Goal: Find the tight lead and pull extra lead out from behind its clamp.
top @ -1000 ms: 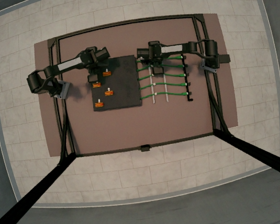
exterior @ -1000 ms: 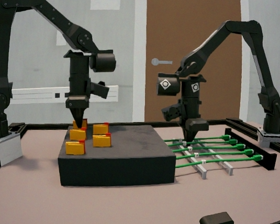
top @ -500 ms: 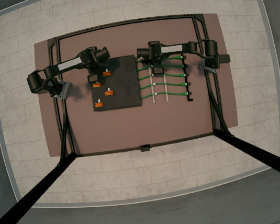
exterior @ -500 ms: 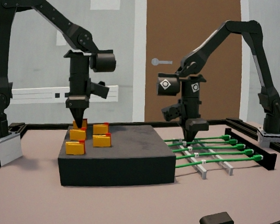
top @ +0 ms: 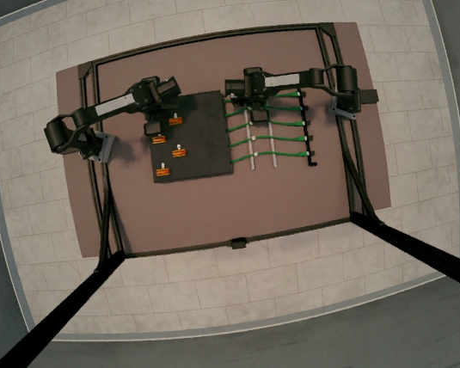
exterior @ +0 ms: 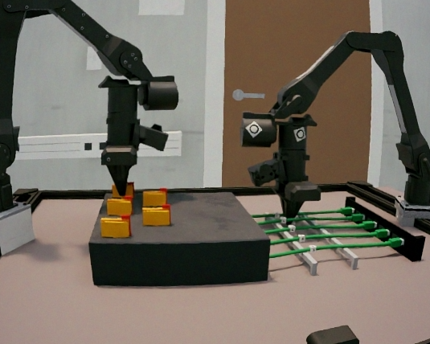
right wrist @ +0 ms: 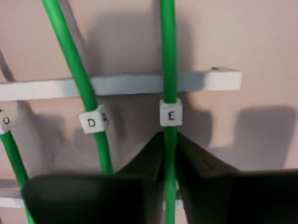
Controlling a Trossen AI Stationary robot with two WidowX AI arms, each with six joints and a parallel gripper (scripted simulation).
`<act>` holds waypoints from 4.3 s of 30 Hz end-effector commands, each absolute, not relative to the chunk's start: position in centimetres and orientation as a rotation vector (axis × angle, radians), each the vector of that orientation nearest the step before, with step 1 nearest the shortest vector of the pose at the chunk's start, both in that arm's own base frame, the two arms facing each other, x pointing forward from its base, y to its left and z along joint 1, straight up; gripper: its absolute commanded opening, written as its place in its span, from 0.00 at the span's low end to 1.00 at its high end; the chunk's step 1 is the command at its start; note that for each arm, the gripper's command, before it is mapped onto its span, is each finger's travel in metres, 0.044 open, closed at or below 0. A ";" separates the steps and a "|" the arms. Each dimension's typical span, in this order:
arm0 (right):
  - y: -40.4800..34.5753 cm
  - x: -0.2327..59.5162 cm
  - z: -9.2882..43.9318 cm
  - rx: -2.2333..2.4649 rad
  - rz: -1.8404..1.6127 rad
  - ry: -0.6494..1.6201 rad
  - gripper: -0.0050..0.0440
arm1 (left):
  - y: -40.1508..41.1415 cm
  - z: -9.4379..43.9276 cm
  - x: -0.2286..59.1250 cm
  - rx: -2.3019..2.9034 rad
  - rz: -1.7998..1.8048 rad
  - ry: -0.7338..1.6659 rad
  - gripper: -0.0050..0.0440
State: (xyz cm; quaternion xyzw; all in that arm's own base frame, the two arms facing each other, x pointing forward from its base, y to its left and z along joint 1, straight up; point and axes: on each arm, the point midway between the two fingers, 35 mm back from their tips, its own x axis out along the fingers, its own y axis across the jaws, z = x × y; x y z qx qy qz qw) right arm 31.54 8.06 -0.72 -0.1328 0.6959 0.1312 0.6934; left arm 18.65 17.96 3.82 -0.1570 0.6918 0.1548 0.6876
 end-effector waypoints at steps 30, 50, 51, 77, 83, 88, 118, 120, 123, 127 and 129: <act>8.2 32.0 -0.1 -0.295 0.293 1.532 0.00 | 18.3 4.6 19.0 -0.344 0.353 1.533 0.00; 8.2 32.0 -0.1 -0.295 0.293 1.532 0.00 | 18.3 4.9 19.0 -0.346 0.351 1.536 0.00; 8.2 32.0 -0.1 -0.295 0.293 1.532 0.00 | 18.3 5.0 19.0 -0.346 0.351 1.536 0.00; 8.2 32.0 -0.1 -0.295 0.293 1.532 0.00 | 18.3 6.0 19.0 -0.350 0.348 1.544 0.00; 8.2 32.0 -0.1 -0.295 0.293 1.532 0.00 | 18.3 5.1 19.0 -0.354 0.344 1.553 0.00; 8.2 32.0 -0.1 -0.295 0.293 1.532 0.00 | 18.3 5.7 19.0 -0.354 0.344 1.553 0.00; 8.2 32.0 -0.1 -0.295 0.293 1.532 0.00 | 18.4 5.6 19.1 -0.365 0.332 1.583 0.00; 8.2 32.0 -0.1 -0.295 0.293 1.532 0.00 | 18.4 6.0 19.1 -0.365 0.332 1.583 0.00; 8.2 32.0 -0.1 -0.295 0.293 1.532 0.00 | 18.4 6.6 19.1 -0.365 0.332 1.583 0.00; 8.2 32.0 -0.1 -0.295 0.293 1.532 0.00 | 18.4 7.4 19.1 -0.365 0.332 1.583 0.00; 8.2 32.0 -0.1 -0.295 0.293 1.532 0.00 | 18.4 7.6 19.1 -0.365 0.332 1.583 0.00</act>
